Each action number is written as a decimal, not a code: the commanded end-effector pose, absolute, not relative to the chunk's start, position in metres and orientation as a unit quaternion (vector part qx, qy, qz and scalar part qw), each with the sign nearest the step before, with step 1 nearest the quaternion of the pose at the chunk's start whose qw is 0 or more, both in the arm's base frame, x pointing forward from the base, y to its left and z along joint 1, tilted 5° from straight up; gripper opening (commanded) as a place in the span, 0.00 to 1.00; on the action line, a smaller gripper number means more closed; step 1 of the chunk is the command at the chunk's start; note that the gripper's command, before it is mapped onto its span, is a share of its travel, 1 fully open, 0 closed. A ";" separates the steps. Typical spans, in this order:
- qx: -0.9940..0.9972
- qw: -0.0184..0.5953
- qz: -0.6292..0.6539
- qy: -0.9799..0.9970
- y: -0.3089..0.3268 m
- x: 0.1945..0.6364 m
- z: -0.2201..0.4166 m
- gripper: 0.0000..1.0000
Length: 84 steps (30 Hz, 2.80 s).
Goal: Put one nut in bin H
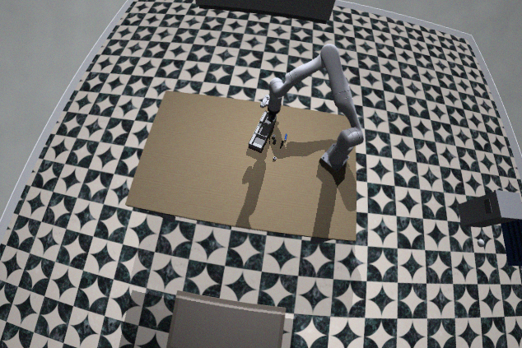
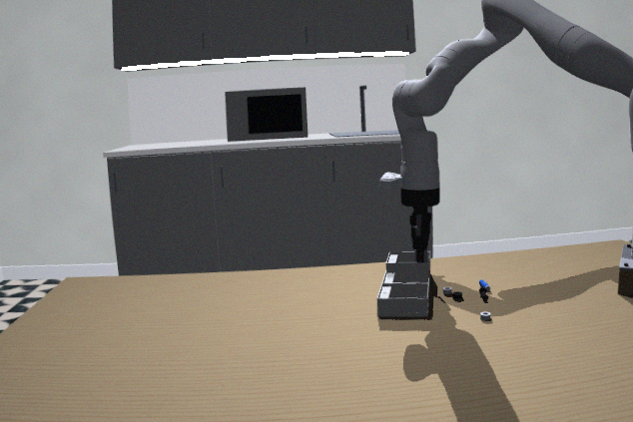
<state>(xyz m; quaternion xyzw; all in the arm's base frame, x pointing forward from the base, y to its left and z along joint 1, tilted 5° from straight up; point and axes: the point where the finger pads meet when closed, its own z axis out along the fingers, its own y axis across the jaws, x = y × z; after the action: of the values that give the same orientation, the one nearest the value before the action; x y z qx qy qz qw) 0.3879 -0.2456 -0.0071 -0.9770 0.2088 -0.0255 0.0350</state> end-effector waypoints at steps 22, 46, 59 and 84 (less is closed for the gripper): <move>-0.977 0.039 -0.023 0.207 -0.241 0.388 -0.014 0.09; -0.977 0.039 -0.023 0.207 -0.241 0.388 -0.014 0.09; -0.977 0.039 -0.023 0.207 -0.242 0.388 -0.004 0.09; -0.977 0.039 -0.023 0.207 -0.245 0.385 0.045 0.09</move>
<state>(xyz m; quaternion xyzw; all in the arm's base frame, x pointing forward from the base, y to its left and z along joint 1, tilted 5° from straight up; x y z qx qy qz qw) 0.3847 -0.2398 0.0400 -0.9779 0.2035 -0.0192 0.0432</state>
